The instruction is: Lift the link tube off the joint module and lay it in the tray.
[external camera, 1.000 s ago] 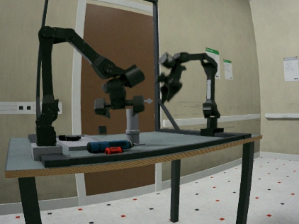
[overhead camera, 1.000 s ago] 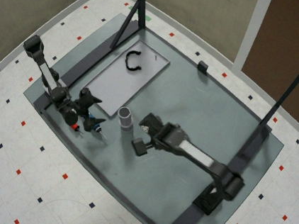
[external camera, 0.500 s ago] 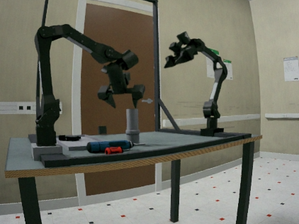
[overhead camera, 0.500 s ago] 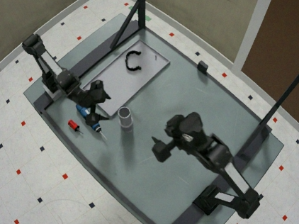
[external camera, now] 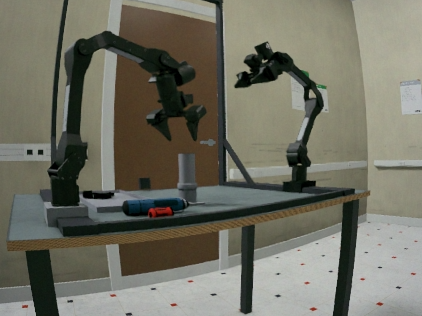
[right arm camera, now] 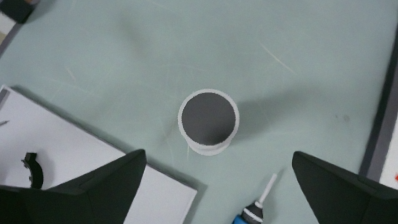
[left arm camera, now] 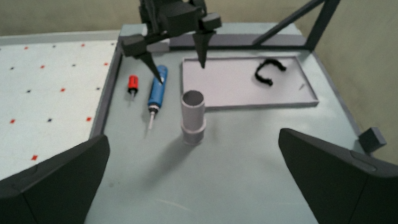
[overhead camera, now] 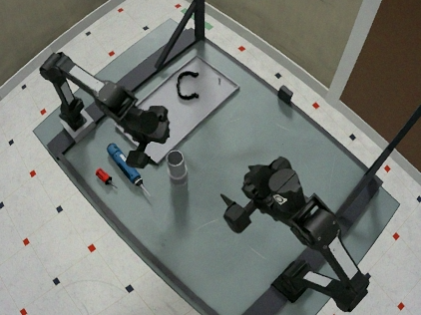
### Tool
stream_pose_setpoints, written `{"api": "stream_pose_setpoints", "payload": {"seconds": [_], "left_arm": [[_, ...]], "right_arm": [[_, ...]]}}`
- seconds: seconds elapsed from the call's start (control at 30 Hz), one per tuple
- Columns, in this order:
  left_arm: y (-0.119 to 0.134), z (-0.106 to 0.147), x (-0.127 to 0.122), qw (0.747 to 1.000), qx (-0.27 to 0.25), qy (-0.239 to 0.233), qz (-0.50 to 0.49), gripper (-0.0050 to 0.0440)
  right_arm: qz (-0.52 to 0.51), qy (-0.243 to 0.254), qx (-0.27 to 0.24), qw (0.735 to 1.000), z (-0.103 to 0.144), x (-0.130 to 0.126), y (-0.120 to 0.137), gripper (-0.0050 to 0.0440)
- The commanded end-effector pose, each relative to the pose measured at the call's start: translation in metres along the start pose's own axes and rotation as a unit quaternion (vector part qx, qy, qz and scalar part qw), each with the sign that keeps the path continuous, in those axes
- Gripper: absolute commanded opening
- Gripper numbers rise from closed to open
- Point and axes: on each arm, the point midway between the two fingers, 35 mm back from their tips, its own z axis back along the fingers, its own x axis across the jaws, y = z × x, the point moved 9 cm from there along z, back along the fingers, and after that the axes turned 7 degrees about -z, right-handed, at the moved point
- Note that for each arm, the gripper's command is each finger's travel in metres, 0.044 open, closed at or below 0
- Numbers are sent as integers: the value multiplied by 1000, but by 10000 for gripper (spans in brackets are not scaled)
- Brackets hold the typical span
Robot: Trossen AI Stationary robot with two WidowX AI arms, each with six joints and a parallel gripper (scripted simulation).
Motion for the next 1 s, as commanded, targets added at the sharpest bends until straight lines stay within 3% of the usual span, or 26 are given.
{"api": "stream_pose_setpoints", "payload": {"seconds": [0.0, 0.4, 0.93, 0.97], "left_arm": [[-3, 7, 0, 1000, -12, -2, 2, 440], [-2, 5, 0, 1000, -8, -1, 1, 440], [-2, 5, 0, 1000, -8, -1, 1, 440], [-2, 5, 0, 1000, -8, -1, 1, 440]], "right_arm": [[-29, 23, 30, 999, 5, 7, -19, 440], [-59, 47, 58, 995, 8, 14, -36, 440], [-59, 46, 64, 995, 5, 13, -34, 440], [-59, 46, 64, 995, 5, 13, -34, 416]]}}
